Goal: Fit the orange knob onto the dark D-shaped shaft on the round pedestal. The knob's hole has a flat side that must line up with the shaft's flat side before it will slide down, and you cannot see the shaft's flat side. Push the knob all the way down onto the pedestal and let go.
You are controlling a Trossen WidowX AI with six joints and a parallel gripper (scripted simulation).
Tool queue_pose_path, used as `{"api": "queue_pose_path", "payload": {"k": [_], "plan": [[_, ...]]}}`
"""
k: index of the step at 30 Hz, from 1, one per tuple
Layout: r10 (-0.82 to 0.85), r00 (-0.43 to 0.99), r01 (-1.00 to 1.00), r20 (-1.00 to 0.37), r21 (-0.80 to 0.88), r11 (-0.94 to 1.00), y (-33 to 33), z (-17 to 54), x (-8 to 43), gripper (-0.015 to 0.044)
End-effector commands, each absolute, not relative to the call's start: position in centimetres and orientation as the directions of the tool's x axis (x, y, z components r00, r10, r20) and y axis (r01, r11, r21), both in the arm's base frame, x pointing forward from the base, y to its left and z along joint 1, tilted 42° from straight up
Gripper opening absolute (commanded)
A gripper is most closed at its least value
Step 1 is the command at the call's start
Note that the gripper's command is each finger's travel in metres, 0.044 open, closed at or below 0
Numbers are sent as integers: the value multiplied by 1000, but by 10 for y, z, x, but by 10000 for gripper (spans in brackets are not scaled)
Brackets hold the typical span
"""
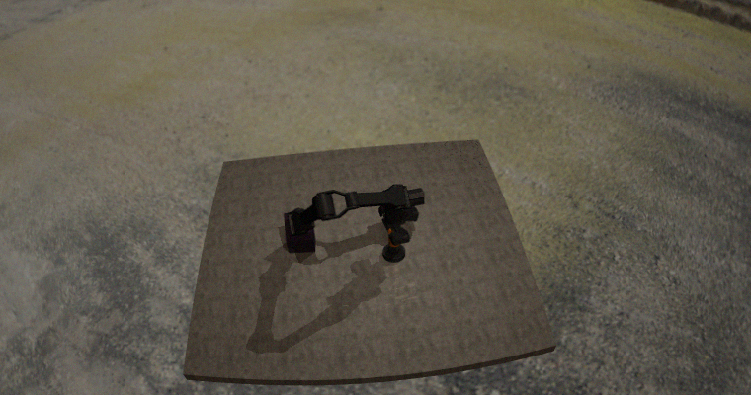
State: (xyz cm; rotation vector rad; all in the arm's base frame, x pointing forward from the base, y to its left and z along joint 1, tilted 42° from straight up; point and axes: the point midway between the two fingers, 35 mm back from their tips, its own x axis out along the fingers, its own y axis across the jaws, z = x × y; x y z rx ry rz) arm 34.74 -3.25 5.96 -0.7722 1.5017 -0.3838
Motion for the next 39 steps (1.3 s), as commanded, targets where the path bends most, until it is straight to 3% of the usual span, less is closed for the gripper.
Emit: {"api": "queue_pose_path", "payload": {"k": [1,39], "plan": [[-670,71,-236,-739,-665,708,-33,58,346,0],[-670,71,-223,-739,-667,711,-34,57,347,0]]}}
